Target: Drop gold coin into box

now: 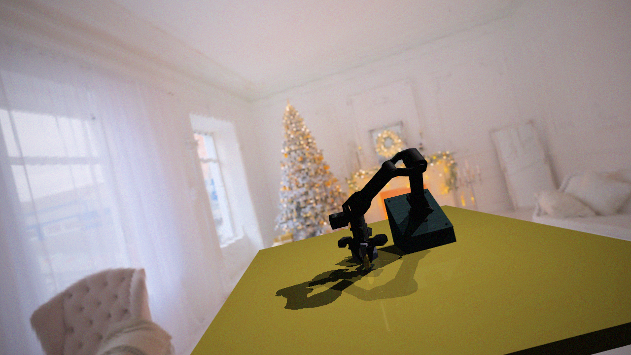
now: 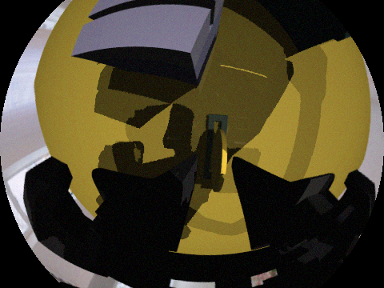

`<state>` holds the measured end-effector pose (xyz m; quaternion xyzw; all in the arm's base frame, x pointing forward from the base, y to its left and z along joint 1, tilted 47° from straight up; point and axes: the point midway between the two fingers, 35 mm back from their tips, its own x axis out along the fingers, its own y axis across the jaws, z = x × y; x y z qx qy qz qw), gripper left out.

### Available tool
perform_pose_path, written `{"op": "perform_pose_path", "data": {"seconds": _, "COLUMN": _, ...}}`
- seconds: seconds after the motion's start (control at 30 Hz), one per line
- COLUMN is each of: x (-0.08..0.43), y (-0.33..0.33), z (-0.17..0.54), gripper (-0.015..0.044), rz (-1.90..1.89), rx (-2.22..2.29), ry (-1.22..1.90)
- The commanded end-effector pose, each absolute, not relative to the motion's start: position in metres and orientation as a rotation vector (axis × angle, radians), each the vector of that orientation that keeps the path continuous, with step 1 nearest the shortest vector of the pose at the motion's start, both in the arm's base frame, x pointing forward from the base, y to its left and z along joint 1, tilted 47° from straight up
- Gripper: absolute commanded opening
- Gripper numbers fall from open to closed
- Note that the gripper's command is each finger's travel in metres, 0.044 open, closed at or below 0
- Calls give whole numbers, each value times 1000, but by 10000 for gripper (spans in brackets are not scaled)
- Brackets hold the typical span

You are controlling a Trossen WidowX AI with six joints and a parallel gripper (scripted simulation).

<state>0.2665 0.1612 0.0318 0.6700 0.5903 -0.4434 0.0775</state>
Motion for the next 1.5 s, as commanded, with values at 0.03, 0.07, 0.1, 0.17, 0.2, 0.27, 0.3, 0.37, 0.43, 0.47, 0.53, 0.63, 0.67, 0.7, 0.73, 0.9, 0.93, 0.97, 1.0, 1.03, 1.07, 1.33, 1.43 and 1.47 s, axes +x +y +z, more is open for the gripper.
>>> {"op": "perform_pose_path", "data": {"seconds": 0.03, "x": 264, "y": 167, "z": 26, "gripper": 161, "rz": -1339, "rx": 2009, "ry": 1774}}
{"op": "perform_pose_path", "data": {"seconds": 0.07, "x": 264, "y": 168, "z": 25, "gripper": 161, "rz": -1339, "rx": 2009, "ry": 1774}}
{"op": "perform_pose_path", "data": {"seconds": 0.1, "x": 264, "y": 169, "z": 24, "gripper": 161, "rz": -1339, "rx": 2009, "ry": 1775}}
{"op": "perform_pose_path", "data": {"seconds": 0.17, "x": 263, "y": 172, "z": 22, "gripper": 161, "rz": -1338, "rx": 2010, "ry": 1776}}
{"op": "perform_pose_path", "data": {"seconds": 0.2, "x": 263, "y": 173, "z": 21, "gripper": 161, "rz": -1338, "rx": 2010, "ry": 1776}}
{"op": "perform_pose_path", "data": {"seconds": 0.27, "x": 263, "y": 173, "z": 21, "gripper": 161, "rz": -1338, "rx": 2010, "ry": 1776}}
{"op": "perform_pose_path", "data": {"seconds": 0.3, "x": 263, "y": 173, "z": 21, "gripper": 134, "rz": -1338, "rx": 2010, "ry": 1776}}
{"op": "perform_pose_path", "data": {"seconds": 0.37, "x": 263, "y": 173, "z": 21, "gripper": 82, "rz": -1338, "rx": 2010, "ry": 1776}}
{"op": "perform_pose_path", "data": {"seconds": 0.43, "x": 263, "y": 173, "z": 21, "gripper": 29, "rz": -1338, "rx": 2010, "ry": 1776}}
{"op": "perform_pose_path", "data": {"seconds": 0.47, "x": 263, "y": 173, "z": 21, "gripper": 3, "rz": -1338, "rx": 2010, "ry": 1776}}
{"op": "perform_pose_path", "data": {"seconds": 0.53, "x": 263, "y": 173, "z": 21, "gripper": 0, "rz": -1338, "rx": 2010, "ry": 1776}}
{"op": "perform_pose_path", "data": {"seconds": 0.63, "x": 263, "y": 173, "z": 21, "gripper": 0, "rz": -1338, "rx": 2010, "ry": 1776}}
{"op": "perform_pose_path", "data": {"seconds": 0.67, "x": 263, "y": 173, "z": 21, "gripper": 0, "rz": -1338, "rx": 2010, "ry": 1776}}
{"op": "perform_pose_path", "data": {"seconds": 0.7, "x": 263, "y": 173, "z": 21, "gripper": 0, "rz": -1338, "rx": 2010, "ry": 1776}}
{"op": "perform_pose_path", "data": {"seconds": 0.73, "x": 263, "y": 173, "z": 21, "gripper": 0, "rz": -1338, "rx": 2010, "ry": 1776}}
{"op": "perform_pose_path", "data": {"seconds": 0.9, "x": 265, "y": 167, "z": 26, "gripper": 0, "rz": -1339, "rx": 2009, "ry": 1773}}
{"op": "perform_pose_path", "data": {"seconds": 0.93, "x": 266, "y": 165, "z": 27, "gripper": 0, "rz": -1339, "rx": 2009, "ry": 1772}}
{"op": "perform_pose_path", "data": {"seconds": 0.97, "x": 266, "y": 163, "z": 29, "gripper": 0, "rz": -1340, "rx": 2008, "ry": 1771}}
{"op": "perform_pose_path", "data": {"seconds": 1.0, "x": 267, "y": 162, "z": 30, "gripper": 0, "rz": -1340, "rx": 2008, "ry": 1770}}
{"op": "perform_pose_path", "data": {"seconds": 1.03, "x": 267, "y": 160, "z": 32, "gripper": 0, "rz": -1340, "rx": 2008, "ry": 1770}}
{"op": "perform_pose_path", "data": {"seconds": 1.07, "x": 268, "y": 158, "z": 33, "gripper": 0, "rz": -1340, "rx": 2008, "ry": 1769}}
{"op": "perform_pose_path", "data": {"seconds": 1.33, "x": 271, "y": 143, "z": 46, "gripper": 0, "rz": -1342, "rx": 2006, "ry": 1766}}
{"op": "perform_pose_path", "data": {"seconds": 1.43, "x": 272, "y": 138, "z": 51, "gripper": 0, "rz": -1342, "rx": 2006, "ry": 1765}}
{"op": "perform_pose_path", "data": {"seconds": 1.47, "x": 272, "y": 136, "z": 53, "gripper": 0, "rz": -1342, "rx": 2006, "ry": 1765}}
